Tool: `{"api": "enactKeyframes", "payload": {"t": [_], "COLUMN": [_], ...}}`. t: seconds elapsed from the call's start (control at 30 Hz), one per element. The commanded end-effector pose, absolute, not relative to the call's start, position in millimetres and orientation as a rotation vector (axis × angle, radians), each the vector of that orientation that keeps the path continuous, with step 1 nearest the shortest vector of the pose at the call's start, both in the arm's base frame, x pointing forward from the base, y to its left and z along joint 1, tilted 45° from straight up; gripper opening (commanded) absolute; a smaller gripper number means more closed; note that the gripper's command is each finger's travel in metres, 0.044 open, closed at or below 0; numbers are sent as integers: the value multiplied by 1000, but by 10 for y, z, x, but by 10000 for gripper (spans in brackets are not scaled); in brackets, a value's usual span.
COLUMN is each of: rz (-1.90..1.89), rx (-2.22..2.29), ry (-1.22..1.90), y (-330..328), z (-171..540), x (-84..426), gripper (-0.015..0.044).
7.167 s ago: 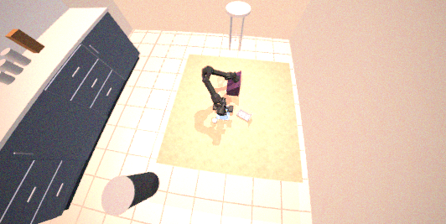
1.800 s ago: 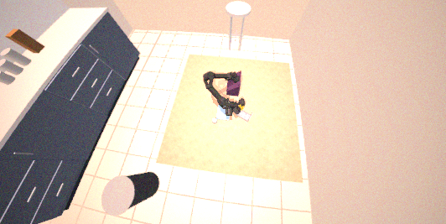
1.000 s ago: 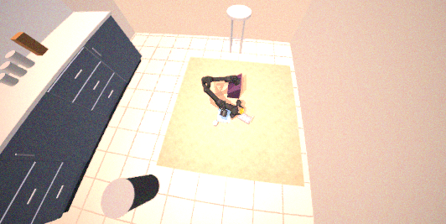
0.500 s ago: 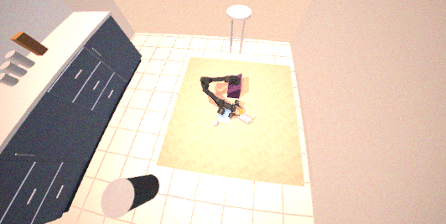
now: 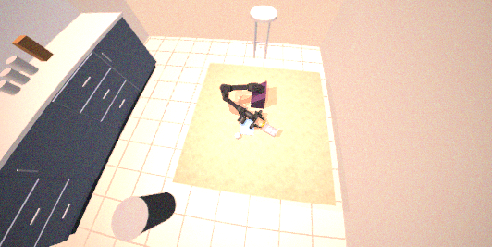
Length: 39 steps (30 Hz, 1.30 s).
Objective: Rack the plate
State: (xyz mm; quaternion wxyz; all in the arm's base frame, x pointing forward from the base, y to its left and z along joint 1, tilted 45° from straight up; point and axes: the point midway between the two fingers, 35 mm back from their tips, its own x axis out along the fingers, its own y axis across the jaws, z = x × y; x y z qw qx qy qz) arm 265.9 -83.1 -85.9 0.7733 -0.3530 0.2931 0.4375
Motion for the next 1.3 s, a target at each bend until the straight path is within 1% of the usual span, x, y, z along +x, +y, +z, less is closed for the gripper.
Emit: {"api": "enactKeyframes", "payload": {"t": [0.0,1.27], "rz": [954,953], "rx": [-779,-800], "ry": [610,601], "y": [-811,-529], "z": [-859,-1151], "x": [2633,2837], "gripper": [0,0]}}
